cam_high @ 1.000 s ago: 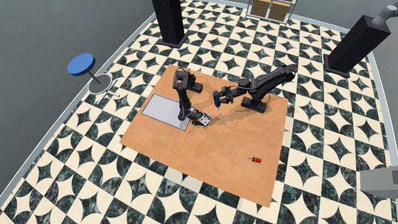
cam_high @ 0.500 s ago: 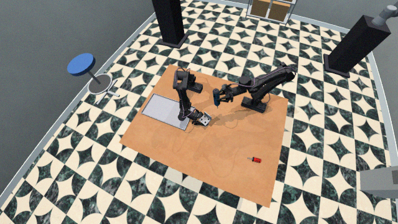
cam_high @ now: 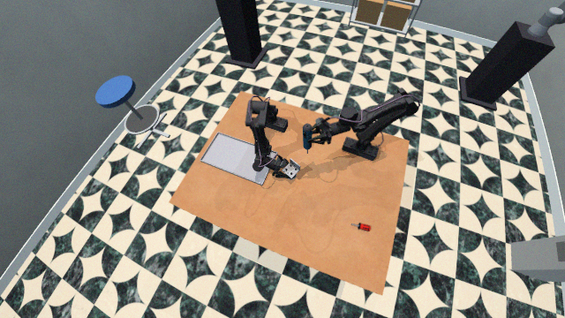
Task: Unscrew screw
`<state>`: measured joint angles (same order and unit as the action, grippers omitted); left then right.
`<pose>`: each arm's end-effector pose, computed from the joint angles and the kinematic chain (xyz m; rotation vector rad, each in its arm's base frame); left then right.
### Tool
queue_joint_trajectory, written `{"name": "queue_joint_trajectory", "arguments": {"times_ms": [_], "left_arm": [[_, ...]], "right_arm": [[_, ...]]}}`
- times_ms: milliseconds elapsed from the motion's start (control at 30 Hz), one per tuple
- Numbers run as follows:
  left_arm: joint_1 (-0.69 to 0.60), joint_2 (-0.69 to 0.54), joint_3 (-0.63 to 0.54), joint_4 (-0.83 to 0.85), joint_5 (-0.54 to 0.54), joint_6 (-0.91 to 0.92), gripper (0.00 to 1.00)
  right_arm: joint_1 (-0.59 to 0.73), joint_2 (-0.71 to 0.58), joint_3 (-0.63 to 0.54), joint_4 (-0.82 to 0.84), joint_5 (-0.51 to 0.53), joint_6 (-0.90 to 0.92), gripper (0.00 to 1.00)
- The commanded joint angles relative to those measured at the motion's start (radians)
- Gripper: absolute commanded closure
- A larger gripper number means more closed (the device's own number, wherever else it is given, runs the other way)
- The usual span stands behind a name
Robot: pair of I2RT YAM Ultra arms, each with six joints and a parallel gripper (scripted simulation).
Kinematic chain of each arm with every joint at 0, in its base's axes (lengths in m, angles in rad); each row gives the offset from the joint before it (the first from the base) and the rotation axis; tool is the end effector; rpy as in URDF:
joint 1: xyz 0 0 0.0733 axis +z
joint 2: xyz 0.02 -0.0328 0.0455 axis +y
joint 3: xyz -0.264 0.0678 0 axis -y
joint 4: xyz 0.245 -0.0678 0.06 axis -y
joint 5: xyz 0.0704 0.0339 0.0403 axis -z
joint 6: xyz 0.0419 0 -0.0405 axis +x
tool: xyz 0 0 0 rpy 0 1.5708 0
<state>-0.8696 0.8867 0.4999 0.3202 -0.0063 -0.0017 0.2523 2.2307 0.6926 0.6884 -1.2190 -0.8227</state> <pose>0.1396 -0.1632 0.2789 0.7014 1.5254 -0.6580 0.2859 0.1155 0.0206 -1.4140 1.3874 1.0803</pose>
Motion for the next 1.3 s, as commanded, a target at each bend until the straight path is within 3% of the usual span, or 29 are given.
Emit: {"name": "queue_joint_trajectory", "arguments": {"times_ms": [0, 300, 1267], "left_arm": [[0.013, 0.002, 0.028, 0.122, 0.007, 0.009, 0.58], [0.013, 0.013, -0.018, 0.17, 0.008, 0.009, 0.58], [0.014, 0.118, 0.042, 0.251, 0.009, 0.009, 0.58]], "right_arm": [[0.001, -0.01, 0.009, -0.002, -0.007, 0.001, 0.41], [0.001, -0.01, 0.009, -0.002, -0.007, 0.001, 0.41], [0.001, -0.01, 0.009, -0.002, -0.007, 0.001, 0.41]]}}
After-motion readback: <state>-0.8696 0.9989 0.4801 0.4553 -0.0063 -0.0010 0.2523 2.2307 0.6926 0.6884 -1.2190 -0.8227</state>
